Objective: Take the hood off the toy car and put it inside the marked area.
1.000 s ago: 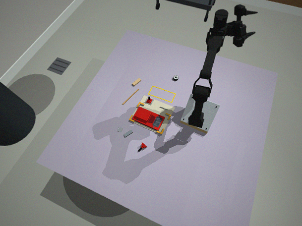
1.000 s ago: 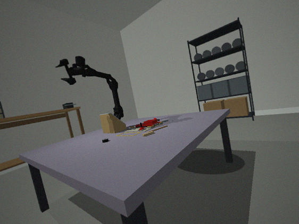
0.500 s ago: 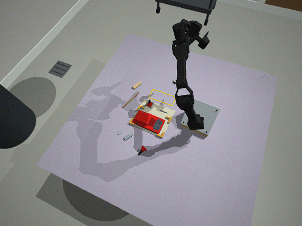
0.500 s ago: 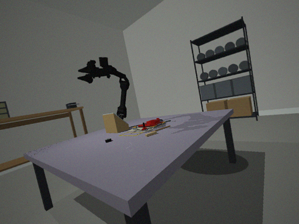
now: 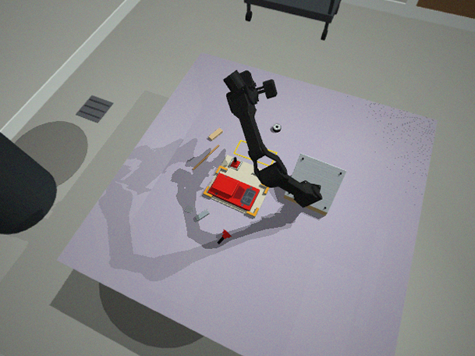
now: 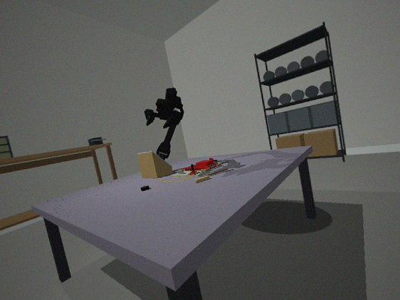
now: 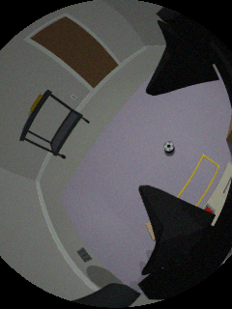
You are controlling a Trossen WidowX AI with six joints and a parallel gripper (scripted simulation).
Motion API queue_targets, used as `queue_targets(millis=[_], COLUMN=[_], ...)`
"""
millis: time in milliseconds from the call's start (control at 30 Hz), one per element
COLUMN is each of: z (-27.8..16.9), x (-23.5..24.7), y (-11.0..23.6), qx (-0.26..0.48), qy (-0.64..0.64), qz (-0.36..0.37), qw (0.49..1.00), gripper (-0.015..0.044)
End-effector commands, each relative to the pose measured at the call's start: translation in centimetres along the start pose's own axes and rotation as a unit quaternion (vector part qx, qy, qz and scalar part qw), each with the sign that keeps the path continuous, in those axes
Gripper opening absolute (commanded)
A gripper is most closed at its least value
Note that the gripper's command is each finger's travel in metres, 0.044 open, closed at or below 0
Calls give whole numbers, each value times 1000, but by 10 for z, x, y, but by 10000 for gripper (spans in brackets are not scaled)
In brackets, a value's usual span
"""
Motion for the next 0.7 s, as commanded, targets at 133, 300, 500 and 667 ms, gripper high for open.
queue_targets(millis=[133,300,500,667], z=[-46,-84,-134,-157], x=[79,124,167,181], y=[22,41,71,86], qx=[92,148,205,225], qy=[176,275,366,393], qz=[149,249,364,409], qw=[969,917,831,792], gripper=[440,440,440,440])
Point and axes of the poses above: the point midway between the two fingers, 35 mm back from their tips, its own y axis back along the fingers, its own x axis across the jaws, z = x × y, the point moved 10 cm from there along y, back along the fingers, and after that the axes turned 10 degrees about y, right-handed, at the moved point
